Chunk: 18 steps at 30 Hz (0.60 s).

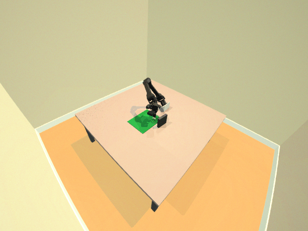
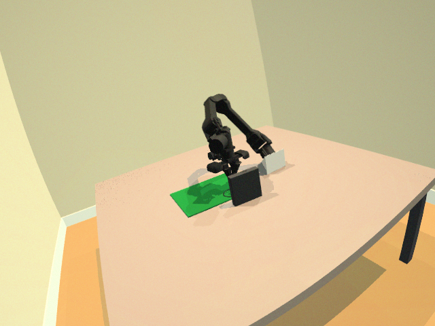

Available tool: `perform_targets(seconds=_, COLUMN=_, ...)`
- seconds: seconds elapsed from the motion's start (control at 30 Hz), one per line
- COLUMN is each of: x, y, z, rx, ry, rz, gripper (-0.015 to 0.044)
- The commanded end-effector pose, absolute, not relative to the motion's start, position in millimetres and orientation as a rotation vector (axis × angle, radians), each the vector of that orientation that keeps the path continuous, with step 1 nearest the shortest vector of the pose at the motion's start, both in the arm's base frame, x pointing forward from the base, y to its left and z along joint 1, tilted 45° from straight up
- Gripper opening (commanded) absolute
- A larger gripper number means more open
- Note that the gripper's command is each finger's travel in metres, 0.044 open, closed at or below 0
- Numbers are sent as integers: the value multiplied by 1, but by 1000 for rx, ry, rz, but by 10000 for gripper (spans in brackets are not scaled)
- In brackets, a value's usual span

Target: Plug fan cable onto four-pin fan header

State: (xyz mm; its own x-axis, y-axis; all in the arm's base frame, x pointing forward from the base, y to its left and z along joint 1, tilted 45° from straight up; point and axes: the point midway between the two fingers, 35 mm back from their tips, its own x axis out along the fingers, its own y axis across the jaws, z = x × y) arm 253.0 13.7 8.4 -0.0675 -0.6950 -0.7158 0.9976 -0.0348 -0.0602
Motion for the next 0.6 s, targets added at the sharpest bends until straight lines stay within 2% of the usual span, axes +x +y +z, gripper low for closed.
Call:
perform_targets(seconds=0.0, x=253, y=12, z=7, rx=590, ry=665, rz=-1534, gripper=0)
perform_targets(seconds=0.57, x=253, y=11, z=5, rx=589, ry=666, rz=-1534, gripper=0)
